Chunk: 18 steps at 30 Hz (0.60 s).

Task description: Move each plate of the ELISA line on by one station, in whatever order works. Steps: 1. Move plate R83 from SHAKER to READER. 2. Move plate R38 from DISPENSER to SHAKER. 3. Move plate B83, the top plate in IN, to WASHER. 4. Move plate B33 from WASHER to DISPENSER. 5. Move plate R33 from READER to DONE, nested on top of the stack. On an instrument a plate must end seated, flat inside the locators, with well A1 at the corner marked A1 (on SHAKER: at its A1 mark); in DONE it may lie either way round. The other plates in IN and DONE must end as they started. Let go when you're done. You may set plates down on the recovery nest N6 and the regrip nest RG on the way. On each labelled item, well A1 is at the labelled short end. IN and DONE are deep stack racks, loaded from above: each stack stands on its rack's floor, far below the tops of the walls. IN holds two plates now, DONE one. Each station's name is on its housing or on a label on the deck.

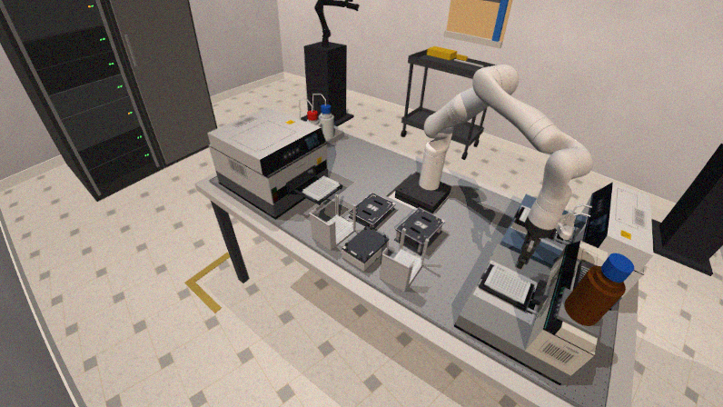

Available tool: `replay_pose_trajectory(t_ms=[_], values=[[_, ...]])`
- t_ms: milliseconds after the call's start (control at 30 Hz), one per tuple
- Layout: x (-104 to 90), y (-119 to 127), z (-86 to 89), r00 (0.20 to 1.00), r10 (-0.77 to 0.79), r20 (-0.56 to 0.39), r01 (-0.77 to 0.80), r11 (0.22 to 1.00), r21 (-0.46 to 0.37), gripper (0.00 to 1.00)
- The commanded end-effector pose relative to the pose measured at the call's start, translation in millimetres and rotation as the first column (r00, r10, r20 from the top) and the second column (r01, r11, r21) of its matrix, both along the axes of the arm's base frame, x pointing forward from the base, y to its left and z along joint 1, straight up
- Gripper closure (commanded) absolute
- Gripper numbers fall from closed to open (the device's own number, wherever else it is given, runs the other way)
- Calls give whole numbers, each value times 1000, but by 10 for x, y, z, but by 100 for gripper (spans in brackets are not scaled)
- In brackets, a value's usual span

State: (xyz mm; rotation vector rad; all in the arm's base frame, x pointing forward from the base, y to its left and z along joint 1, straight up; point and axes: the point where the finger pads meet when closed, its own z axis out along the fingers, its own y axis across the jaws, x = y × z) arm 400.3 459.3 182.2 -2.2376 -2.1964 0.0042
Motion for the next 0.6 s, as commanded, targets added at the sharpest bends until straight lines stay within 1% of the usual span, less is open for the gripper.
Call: replay_pose_trajectory(t_ms=[0,167,567], values=[[7,0,-60,1000,-9,3,9,1000,-2,0],[5,2,-97,1000,-8,3,8,1000,-2,0],[1,-2,-260,1000,-8,4,8,1000,-2,0]])
